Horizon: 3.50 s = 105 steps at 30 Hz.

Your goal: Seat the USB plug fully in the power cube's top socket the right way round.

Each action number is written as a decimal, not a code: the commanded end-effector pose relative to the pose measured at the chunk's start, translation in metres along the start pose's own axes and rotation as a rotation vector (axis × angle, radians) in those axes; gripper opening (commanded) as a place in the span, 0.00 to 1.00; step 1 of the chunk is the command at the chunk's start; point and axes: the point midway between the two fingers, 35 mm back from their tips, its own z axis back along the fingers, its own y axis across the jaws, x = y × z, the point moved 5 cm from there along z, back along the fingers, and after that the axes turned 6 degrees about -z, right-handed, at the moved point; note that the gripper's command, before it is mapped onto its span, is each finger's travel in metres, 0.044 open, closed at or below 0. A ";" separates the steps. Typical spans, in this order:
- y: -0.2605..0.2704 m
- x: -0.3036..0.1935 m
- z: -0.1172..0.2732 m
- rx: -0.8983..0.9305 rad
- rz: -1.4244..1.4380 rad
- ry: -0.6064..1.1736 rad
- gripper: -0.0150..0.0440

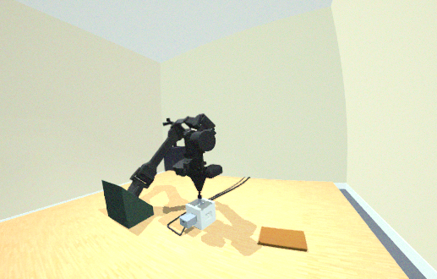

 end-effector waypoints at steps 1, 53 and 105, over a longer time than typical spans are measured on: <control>0.000 0.000 -0.001 0.001 -0.004 0.003 0.25; 0.000 0.000 -0.007 0.001 -0.004 0.004 0.25; 0.000 0.001 -0.013 0.001 -0.004 0.004 0.25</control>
